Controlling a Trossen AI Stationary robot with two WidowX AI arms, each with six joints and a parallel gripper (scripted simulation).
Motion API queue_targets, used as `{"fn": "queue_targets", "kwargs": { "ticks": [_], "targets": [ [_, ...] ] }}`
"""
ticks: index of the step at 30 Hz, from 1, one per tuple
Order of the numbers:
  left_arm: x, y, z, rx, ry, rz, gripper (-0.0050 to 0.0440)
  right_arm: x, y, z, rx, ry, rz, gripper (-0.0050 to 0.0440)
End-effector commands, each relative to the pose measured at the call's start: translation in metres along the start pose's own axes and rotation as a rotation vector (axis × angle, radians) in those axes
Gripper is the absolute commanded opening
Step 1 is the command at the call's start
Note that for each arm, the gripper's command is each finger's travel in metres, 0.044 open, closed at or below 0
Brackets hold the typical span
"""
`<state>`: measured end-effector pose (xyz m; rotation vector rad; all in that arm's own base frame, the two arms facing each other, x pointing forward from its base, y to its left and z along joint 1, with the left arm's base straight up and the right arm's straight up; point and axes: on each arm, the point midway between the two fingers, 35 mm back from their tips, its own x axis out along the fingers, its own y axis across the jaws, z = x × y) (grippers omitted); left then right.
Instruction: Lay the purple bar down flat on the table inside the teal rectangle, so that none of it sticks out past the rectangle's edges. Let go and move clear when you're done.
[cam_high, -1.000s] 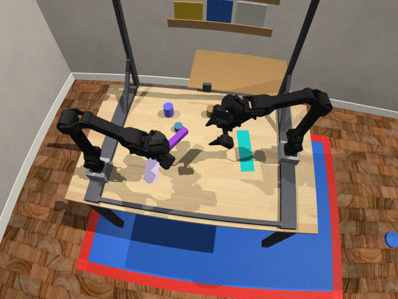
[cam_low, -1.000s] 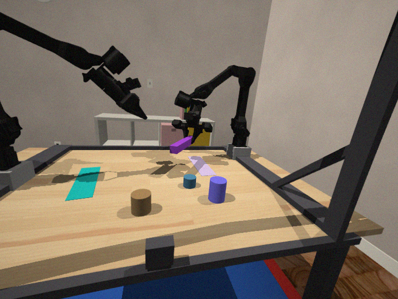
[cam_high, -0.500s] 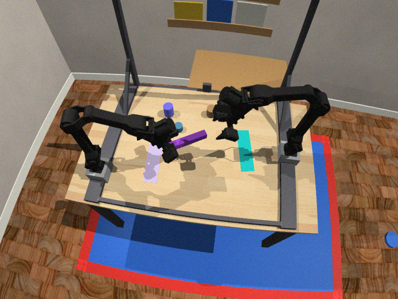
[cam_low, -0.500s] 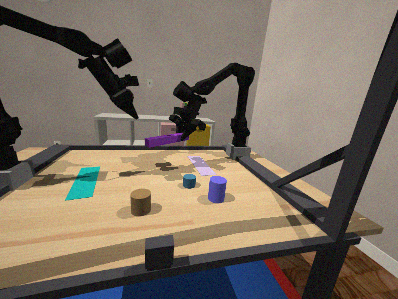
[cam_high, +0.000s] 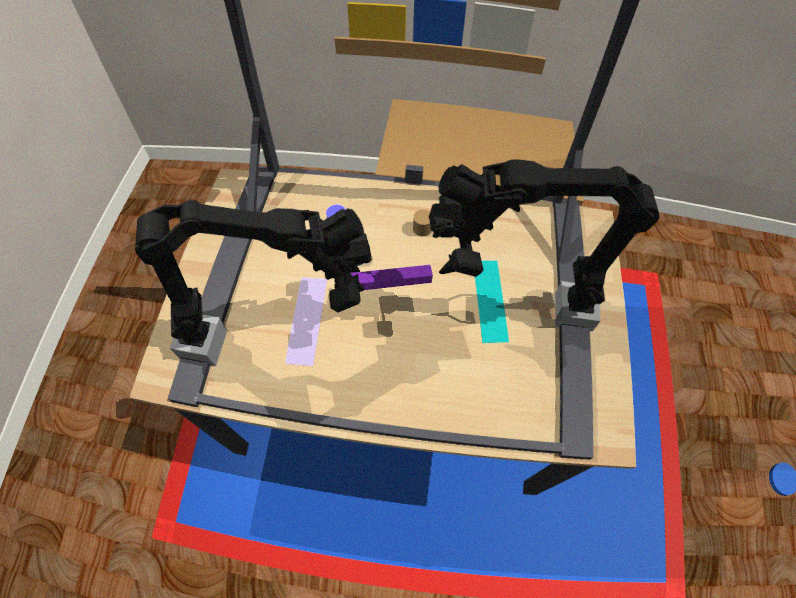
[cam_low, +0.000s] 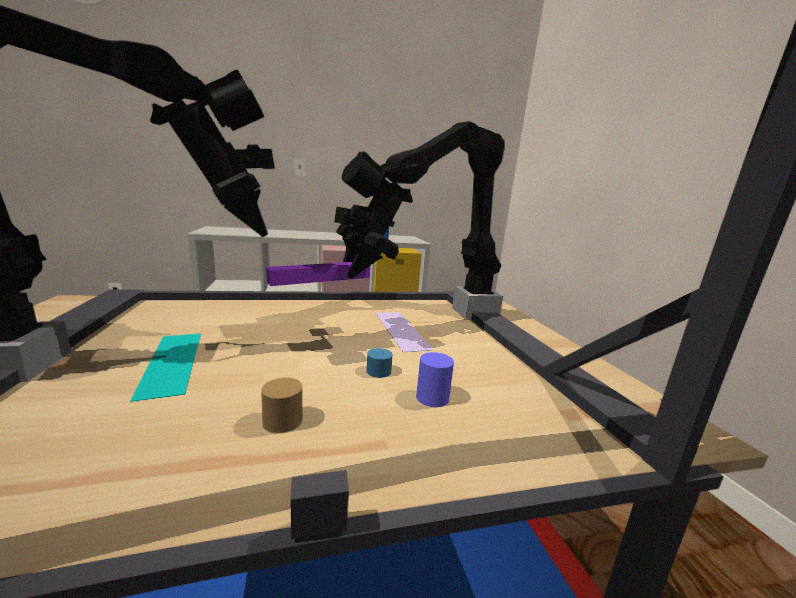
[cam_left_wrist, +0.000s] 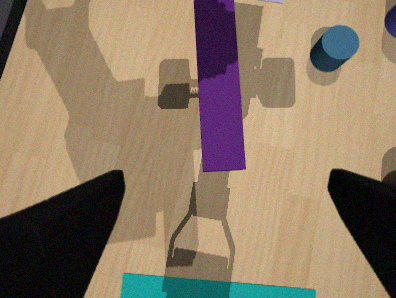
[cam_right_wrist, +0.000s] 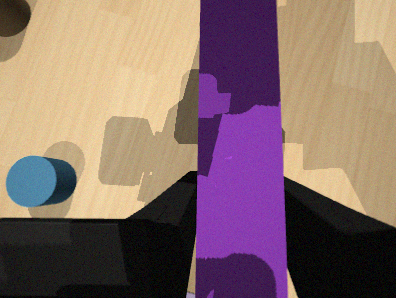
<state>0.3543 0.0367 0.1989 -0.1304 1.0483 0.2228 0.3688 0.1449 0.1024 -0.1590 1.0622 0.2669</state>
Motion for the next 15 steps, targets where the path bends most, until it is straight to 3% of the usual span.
{"fn": "queue_targets", "kwargs": {
  "ticks": [1, 10, 15],
  "targets": [
    [-0.010, 0.000, 0.009, -0.006, -0.034, -0.001, 0.0440, -0.013, 0.001, 0.020, 0.041, -0.053, -0.021, 0.0106],
    [-0.007, 0.000, 0.009, -0.005, -0.027, 0.001, 0.0440, -0.016, 0.000, 0.026, 0.043, -0.054, -0.021, 0.0106],
    [0.014, 0.002, 0.002, -0.001, -0.006, 0.002, 0.0320, -0.021, 0.000, 0.029, 0.043, -0.067, -0.019, 0.0106]
  ]
}}
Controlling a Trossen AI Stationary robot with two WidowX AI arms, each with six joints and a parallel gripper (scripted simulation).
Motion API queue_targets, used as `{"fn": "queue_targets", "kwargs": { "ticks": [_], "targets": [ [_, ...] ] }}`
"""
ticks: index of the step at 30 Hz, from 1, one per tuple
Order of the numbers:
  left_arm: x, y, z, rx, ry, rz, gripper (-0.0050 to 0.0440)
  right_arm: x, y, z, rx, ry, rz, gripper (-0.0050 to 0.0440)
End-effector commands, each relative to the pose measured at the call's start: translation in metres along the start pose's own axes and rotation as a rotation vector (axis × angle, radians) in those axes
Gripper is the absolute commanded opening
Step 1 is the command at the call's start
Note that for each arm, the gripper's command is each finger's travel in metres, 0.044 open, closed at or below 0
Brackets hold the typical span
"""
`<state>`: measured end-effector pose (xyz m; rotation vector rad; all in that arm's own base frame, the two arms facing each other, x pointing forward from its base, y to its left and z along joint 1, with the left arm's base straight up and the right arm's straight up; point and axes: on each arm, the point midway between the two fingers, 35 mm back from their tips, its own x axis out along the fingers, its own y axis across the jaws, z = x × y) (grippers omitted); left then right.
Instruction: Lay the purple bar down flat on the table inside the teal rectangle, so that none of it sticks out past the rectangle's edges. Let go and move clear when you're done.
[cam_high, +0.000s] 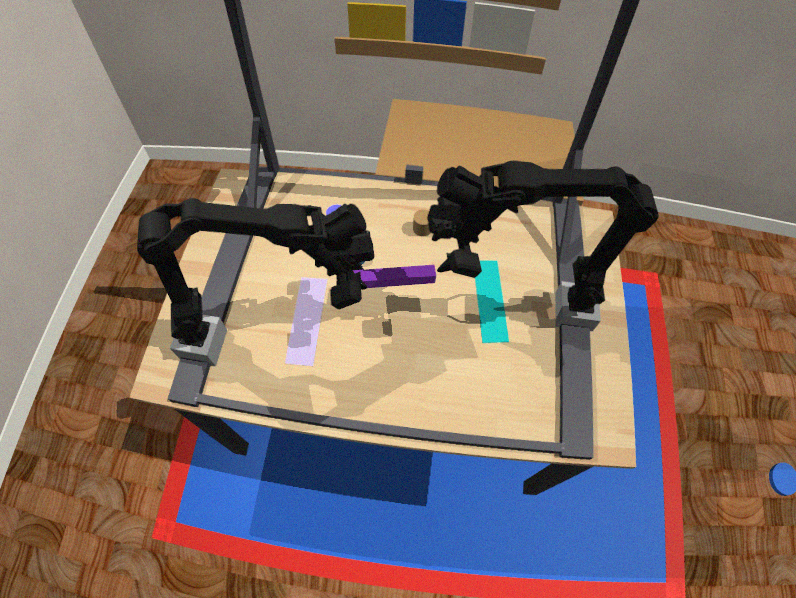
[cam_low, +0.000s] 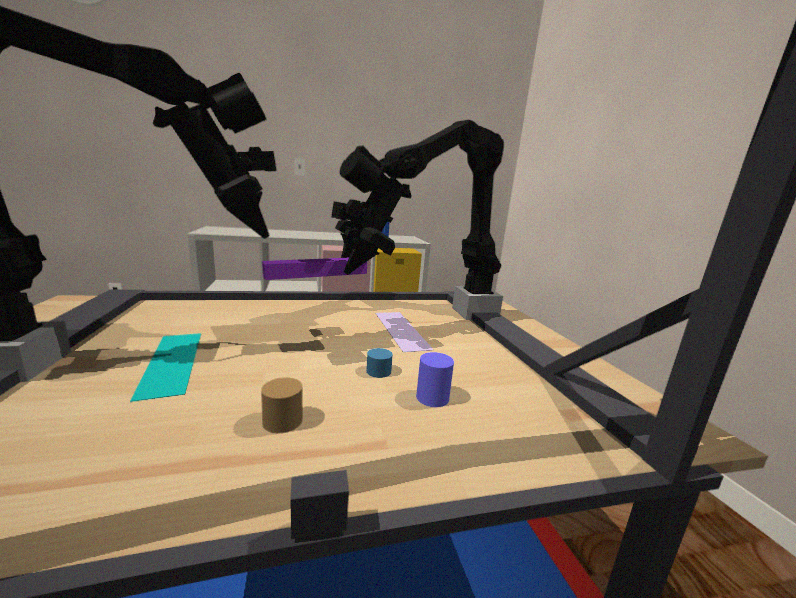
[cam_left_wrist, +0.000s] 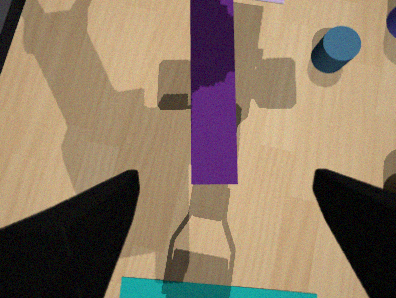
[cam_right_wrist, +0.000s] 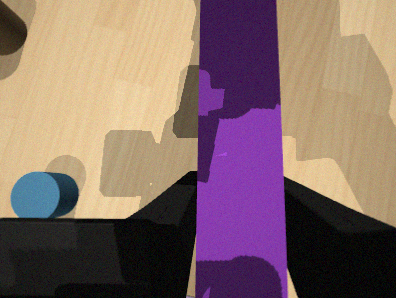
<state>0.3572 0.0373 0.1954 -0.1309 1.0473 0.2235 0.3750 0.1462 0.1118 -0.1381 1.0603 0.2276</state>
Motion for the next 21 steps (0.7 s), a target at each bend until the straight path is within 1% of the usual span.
{"fn": "queue_targets", "kwargs": {
  "ticks": [1, 3, 5, 7, 9, 11, 12, 15, 16, 17, 21],
  "targets": [
    [0.016, 0.002, 0.001, 0.000, -0.005, 0.000, 0.0296, -0.016, 0.001, 0.020, 0.008, -0.064, 0.004, 0.0106],
    [0.032, 0.002, 0.000, 0.000, -0.006, -0.001, 0.0290, -0.016, 0.001, 0.020, 0.008, -0.064, 0.004, 0.0106],
    [0.032, 0.002, 0.000, 0.000, -0.006, -0.001, 0.0290, -0.016, 0.001, 0.020, 0.008, -0.064, 0.004, 0.0106],
    [0.041, 0.003, 0.000, -0.004, -0.006, 0.003, 0.0290, -0.016, 0.001, 0.020, 0.008, -0.064, 0.004, 0.0106],
    [0.045, 0.003, 0.000, -0.007, -0.007, 0.004, 0.0290, -0.016, 0.001, 0.020, 0.008, -0.064, 0.005, 0.0106],
    [0.042, 0.002, 0.004, -0.006, -0.019, 0.001, 0.0290, -0.016, 0.001, 0.020, 0.008, -0.064, 0.005, 0.0106],
    [0.038, 0.002, 0.006, -0.007, -0.030, 0.000, 0.0290, -0.013, 0.001, 0.015, 0.005, -0.052, 0.004, 0.0106],
    [0.038, 0.002, 0.006, -0.007, -0.030, 0.000, 0.0290, -0.013, 0.001, 0.015, 0.005, -0.052, 0.004, 0.0106],
    [0.041, 0.002, 0.005, -0.007, -0.026, 0.000, 0.0290, -0.013, 0.001, 0.015, 0.005, -0.052, 0.004, 0.0106],
    [0.049, 0.002, 0.000, -0.004, -0.007, 0.003, 0.0290, -0.013, 0.001, 0.015, 0.005, -0.052, 0.004, 0.0106],
    [0.058, 0.003, 0.001, -0.003, -0.005, 0.002, 0.0290, -0.013, 0.001, 0.015, 0.005, -0.052, 0.004, 0.0106]
  ]
}}
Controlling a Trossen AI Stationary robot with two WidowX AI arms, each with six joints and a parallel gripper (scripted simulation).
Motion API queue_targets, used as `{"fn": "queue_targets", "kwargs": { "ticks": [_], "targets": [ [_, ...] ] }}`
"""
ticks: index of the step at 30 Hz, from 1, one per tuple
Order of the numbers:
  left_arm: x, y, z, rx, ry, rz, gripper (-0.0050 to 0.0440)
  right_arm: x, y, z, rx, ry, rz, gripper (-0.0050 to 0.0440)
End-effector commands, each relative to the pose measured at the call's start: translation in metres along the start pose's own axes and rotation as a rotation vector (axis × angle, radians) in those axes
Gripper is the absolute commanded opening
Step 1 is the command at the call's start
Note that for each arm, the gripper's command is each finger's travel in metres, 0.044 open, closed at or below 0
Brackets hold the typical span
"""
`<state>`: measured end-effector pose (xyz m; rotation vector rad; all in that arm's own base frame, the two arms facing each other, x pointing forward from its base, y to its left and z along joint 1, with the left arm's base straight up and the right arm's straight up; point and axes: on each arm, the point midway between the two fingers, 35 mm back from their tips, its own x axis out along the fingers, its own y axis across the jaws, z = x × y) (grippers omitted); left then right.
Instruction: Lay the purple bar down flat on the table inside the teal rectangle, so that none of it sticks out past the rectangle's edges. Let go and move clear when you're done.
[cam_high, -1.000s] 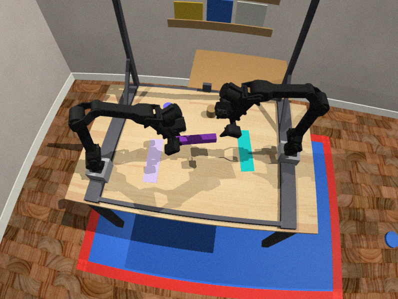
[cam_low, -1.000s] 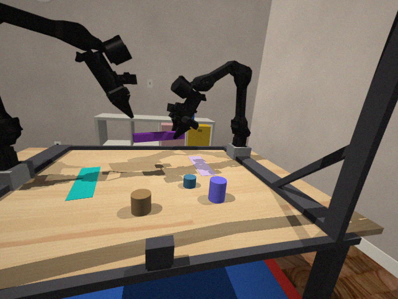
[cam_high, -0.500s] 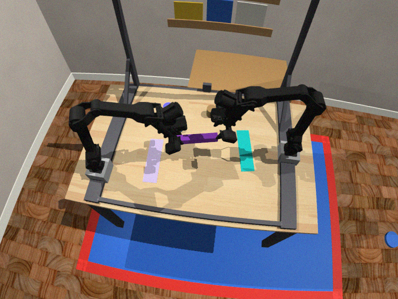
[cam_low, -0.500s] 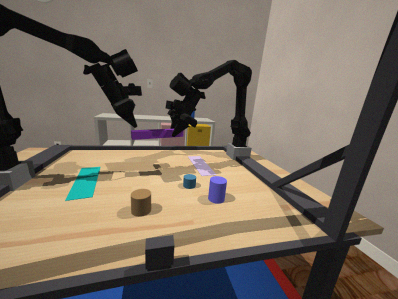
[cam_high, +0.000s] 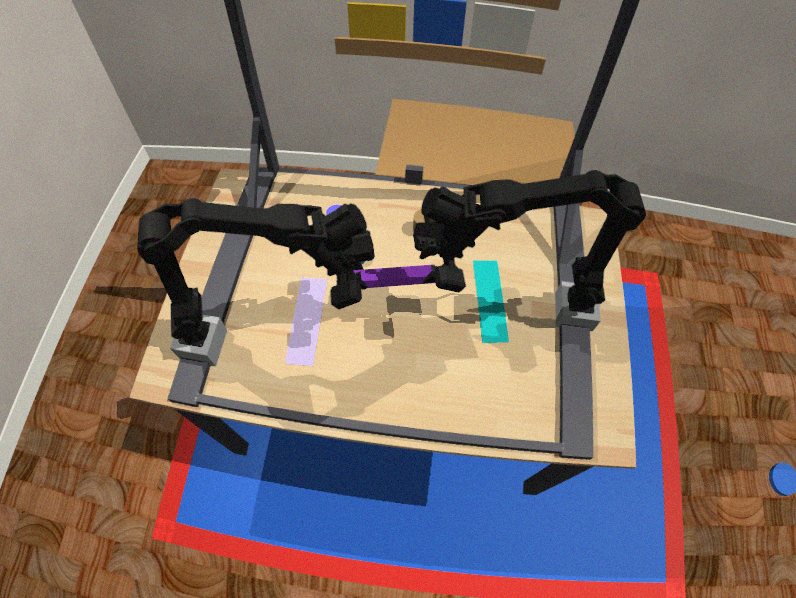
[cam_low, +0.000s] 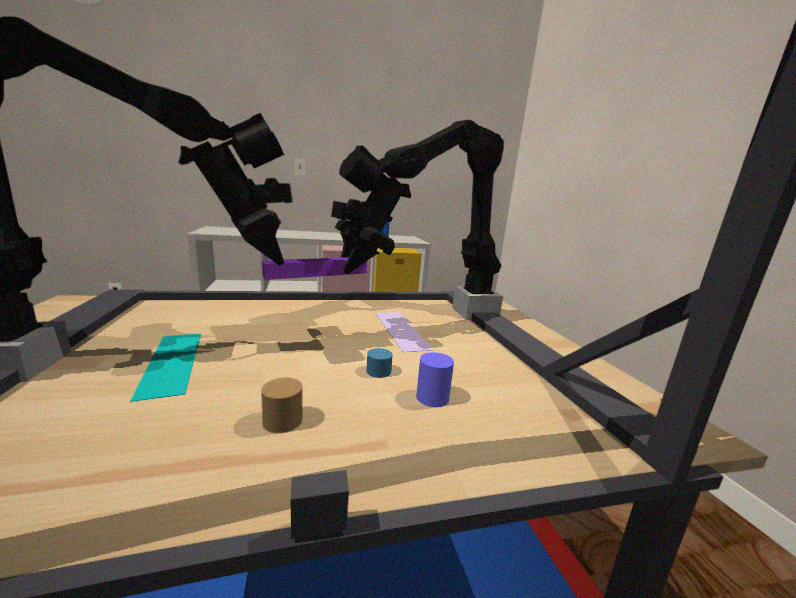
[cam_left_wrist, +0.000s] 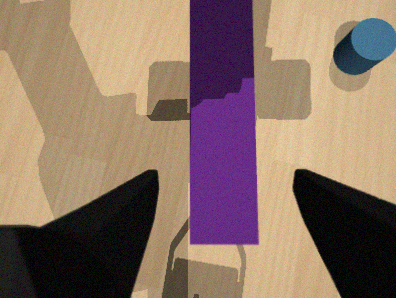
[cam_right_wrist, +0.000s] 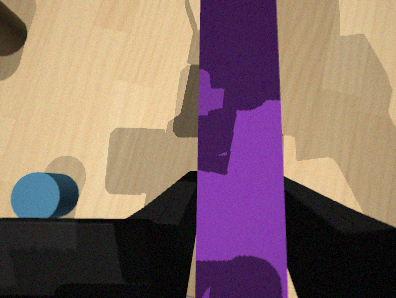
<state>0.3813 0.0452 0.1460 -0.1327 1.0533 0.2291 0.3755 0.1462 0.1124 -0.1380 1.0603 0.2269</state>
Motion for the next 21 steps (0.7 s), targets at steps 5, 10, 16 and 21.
{"fn": "queue_targets", "kwargs": {
  "ticks": [5, 10, 16, 21],
  "targets": [
    [0.014, 0.002, 0.004, 0.000, -0.012, -0.002, 0.0290, -0.013, 0.001, 0.014, 0.005, -0.052, 0.005, 0.0106],
    [0.021, 0.001, 0.008, -0.001, -0.023, -0.003, 0.0290, -0.013, 0.001, 0.014, 0.005, -0.052, 0.005, 0.0106],
    [0.024, 0.001, 0.010, -0.002, -0.031, -0.004, 0.0218, -0.013, 0.001, 0.014, 0.005, -0.052, 0.005, 0.0106],
    [0.022, 0.001, 0.011, -0.003, -0.035, -0.004, 0.0190, -0.013, 0.001, 0.014, 0.005, -0.052, 0.005, 0.0106]
  ]
}}
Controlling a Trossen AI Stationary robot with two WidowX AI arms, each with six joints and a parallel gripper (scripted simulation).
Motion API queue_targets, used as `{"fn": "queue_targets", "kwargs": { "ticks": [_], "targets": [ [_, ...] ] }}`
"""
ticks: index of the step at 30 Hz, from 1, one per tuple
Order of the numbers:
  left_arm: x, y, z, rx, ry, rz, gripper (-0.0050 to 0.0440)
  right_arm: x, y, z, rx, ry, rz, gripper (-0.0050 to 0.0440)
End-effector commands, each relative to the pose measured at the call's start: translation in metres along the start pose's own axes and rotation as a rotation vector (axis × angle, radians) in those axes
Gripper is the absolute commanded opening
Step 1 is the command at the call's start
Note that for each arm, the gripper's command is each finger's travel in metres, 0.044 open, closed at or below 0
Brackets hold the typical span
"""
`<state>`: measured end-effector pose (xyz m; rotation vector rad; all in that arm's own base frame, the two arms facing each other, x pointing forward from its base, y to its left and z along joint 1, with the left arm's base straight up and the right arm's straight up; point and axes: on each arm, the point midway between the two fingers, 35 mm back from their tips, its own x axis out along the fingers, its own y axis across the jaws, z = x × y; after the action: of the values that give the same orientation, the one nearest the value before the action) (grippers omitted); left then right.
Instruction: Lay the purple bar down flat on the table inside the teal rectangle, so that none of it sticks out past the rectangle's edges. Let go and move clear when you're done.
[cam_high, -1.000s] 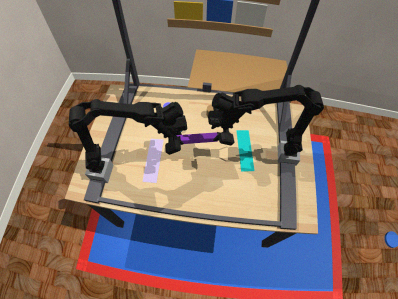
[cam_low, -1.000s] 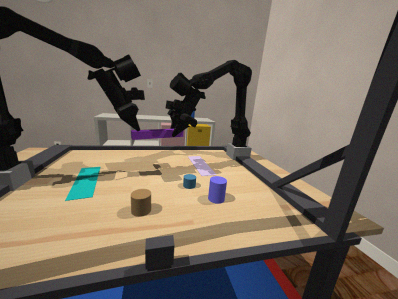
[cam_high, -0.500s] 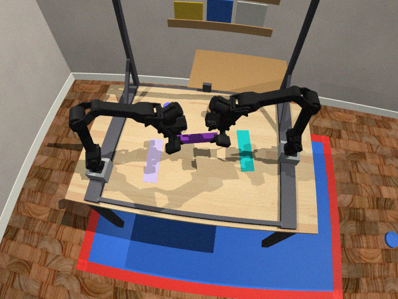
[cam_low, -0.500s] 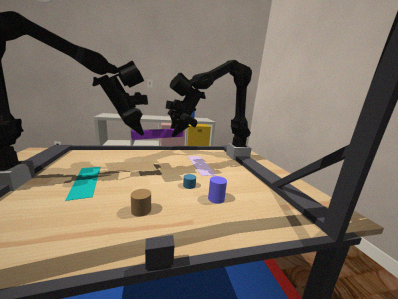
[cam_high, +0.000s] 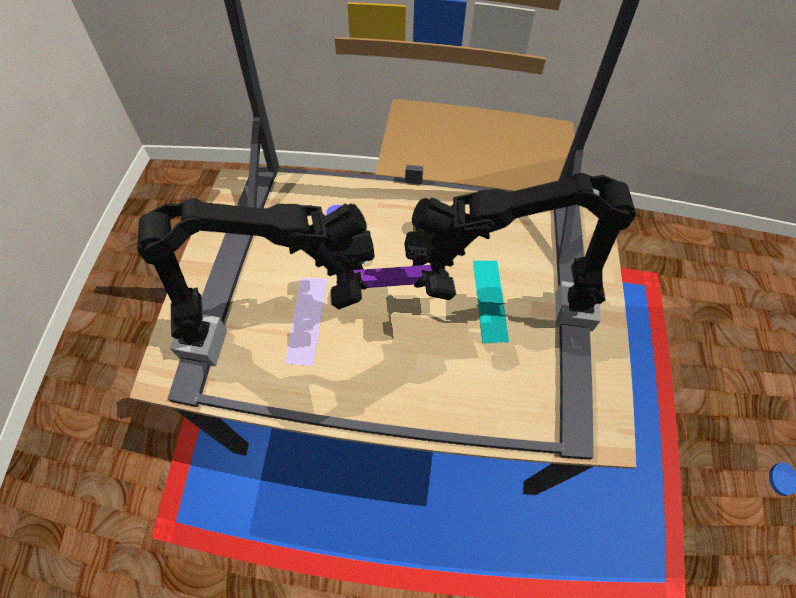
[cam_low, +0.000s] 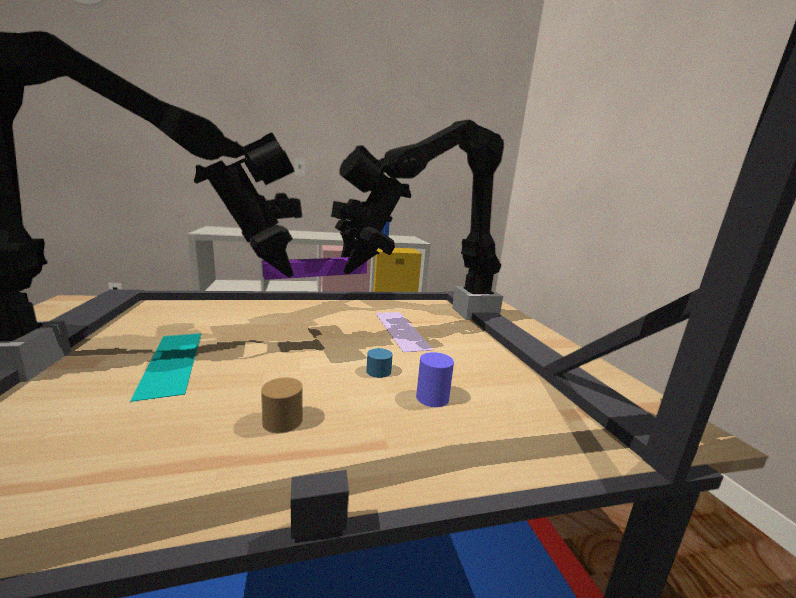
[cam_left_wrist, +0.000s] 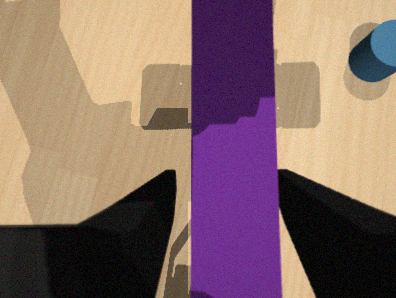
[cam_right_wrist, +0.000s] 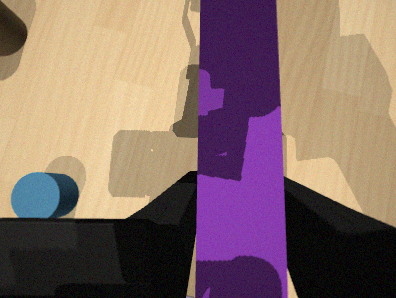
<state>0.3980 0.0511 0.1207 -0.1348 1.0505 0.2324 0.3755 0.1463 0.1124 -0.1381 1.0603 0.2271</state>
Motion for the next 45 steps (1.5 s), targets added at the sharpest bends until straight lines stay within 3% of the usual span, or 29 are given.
{"fn": "queue_targets", "kwargs": {
  "ticks": [1, 15, 16, 18, 22, 31, 36, 40, 45],
  "targets": [
    [-0.009, -0.001, 0.008, 0.001, -0.033, -0.005, 0.0183, -0.013, 0.001, 0.014, 0.005, -0.052, 0.005, 0.0106],
    [-0.009, -0.001, 0.008, 0.001, -0.033, -0.005, 0.0103, -0.013, 0.001, 0.014, 0.005, -0.052, 0.005, 0.0106],
    [-0.009, -0.001, 0.008, 0.001, -0.033, -0.005, 0.0079, -0.013, 0.001, 0.014, 0.005, -0.052, 0.005, 0.0106],
    [-0.009, -0.001, 0.008, 0.001, -0.033, -0.005, 0.0107, -0.013, 0.001, 0.014, 0.005, -0.052, 0.005, 0.0106],
    [-0.009, -0.001, 0.008, 0.001, -0.033, -0.005, 0.0107, -0.013, 0.001, 0.014, 0.005, -0.052, 0.005, 0.0200],
    [-0.009, -0.001, 0.008, 0.001, -0.033, -0.005, 0.0107, -0.036, 0.002, 0.019, 0.008, -0.075, 0.006, 0.0200],
    [-0.009, -0.001, 0.008, 0.001, -0.033, -0.005, 0.0107, -0.072, 0.002, 0.016, 0.009, -0.074, 0.006, 0.0200],
    [-0.011, -0.001, 0.004, 0.000, -0.035, -0.006, 0.0107, -0.067, 0.001, 0.008, 0.000, -0.069, 0.009, 0.0200],
    [-0.010, -0.005, -0.007, -0.077, -0.032, 0.036, 0.0107, -0.068, 0.003, 0.004, -0.013, -0.163, 0.031, 0.0200]
  ]
}}
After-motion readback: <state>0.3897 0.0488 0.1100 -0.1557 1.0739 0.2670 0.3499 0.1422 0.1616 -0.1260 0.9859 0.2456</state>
